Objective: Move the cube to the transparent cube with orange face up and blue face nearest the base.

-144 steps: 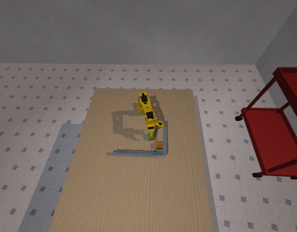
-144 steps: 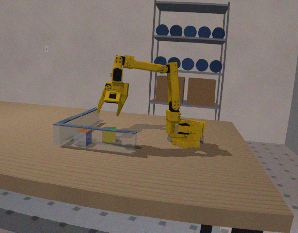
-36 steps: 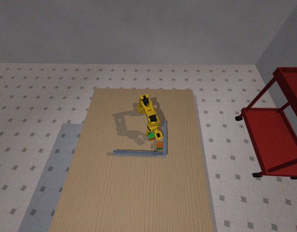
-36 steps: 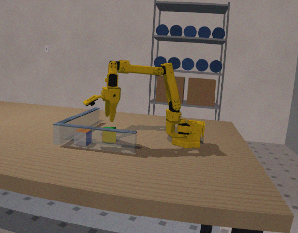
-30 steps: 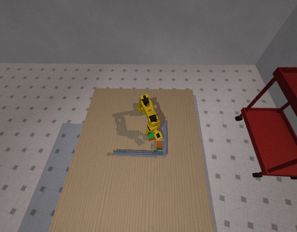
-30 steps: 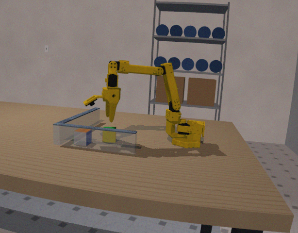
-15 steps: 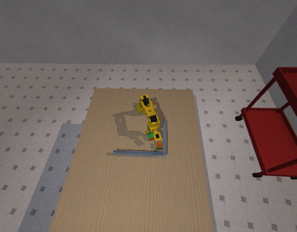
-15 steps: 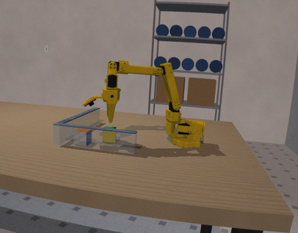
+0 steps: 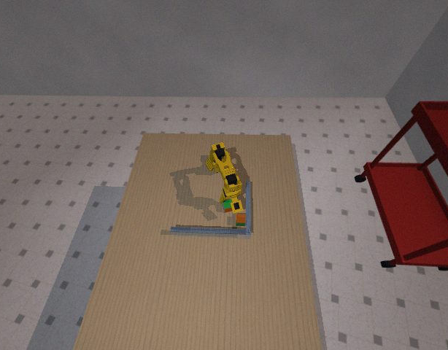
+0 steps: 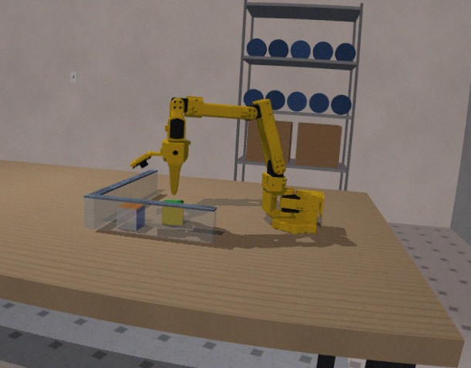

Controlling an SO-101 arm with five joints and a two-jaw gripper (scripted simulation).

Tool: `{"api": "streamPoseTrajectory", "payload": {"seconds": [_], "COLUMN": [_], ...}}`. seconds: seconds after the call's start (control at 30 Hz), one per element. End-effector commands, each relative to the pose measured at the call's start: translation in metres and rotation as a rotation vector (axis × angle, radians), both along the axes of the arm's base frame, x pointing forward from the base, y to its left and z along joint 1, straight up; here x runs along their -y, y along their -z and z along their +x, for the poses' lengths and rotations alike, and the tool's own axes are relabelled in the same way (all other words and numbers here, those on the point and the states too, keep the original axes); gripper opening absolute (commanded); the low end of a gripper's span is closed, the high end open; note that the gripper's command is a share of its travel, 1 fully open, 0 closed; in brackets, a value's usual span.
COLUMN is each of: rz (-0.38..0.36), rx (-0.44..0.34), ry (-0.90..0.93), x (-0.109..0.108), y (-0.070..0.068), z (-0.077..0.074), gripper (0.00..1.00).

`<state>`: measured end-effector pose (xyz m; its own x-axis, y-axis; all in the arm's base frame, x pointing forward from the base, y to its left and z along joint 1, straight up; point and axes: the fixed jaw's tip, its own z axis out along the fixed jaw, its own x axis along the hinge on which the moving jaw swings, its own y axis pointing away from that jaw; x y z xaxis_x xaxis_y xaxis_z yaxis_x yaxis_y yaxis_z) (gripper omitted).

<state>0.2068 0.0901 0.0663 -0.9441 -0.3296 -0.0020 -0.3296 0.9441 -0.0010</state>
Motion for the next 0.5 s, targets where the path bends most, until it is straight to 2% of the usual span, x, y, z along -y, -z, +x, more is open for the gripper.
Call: {"api": "streamPoseTrajectory", "payload": {"seconds": [0.0, 0.47], "rz": [0.024, 0.025], "rx": [0.057, 0.056], "ry": [0.008, 0.039], "x": [-0.0029, -0.0034], "y": [-0.0107, -0.0102], "z": [0.0049, 0.0053], "gripper": [0.35, 0.35]}}
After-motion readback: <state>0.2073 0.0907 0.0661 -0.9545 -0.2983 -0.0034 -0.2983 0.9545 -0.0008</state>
